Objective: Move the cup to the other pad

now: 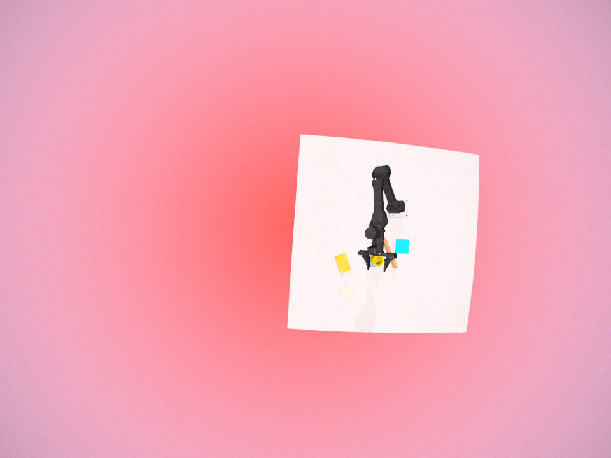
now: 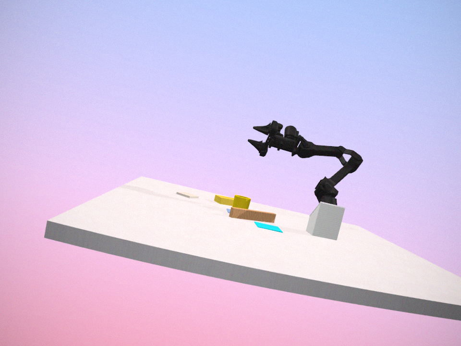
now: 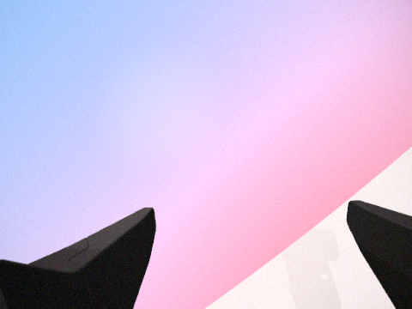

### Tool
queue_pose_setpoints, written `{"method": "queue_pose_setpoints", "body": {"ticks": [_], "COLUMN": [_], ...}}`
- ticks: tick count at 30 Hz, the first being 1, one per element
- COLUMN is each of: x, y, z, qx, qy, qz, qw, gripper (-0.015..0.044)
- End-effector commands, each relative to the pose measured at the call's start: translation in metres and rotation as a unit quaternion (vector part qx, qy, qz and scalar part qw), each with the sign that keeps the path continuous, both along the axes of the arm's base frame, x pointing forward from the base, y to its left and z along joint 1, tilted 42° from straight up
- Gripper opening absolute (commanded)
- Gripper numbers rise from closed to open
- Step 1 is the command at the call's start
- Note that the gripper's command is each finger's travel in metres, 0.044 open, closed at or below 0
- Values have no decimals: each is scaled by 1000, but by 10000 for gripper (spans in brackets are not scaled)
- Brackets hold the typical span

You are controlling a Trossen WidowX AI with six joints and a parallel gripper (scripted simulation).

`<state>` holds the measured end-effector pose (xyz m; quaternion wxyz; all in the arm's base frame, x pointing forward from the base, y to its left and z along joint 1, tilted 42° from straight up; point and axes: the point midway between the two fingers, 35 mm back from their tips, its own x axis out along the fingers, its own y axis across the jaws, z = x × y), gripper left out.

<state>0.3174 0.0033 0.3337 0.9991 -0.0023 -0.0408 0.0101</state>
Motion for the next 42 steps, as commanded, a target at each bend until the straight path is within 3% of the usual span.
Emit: {"method": "queue_pose_setpoints", "body": {"ticks": [1,6,9,10,16,20,21,42], "x": [2,35,41,40,16,-3,-3,-1], "y": [-1,-13,-22,-25,-42,-54,-53,-56], "z": [-3,-77,-127,-142,-211,-231,-233,-240], "qx": [-3,-112,-204,-237,-435,-543,-552,-559], "qy": [7,206,341,384,601,689,695,700], "qz": [-3,-57,-70,-70,-18,53,61,67], "qw": [1000,970,915,890,670,476,456,439], "gripper": [374,243,167,167,167,167,167,167]}}
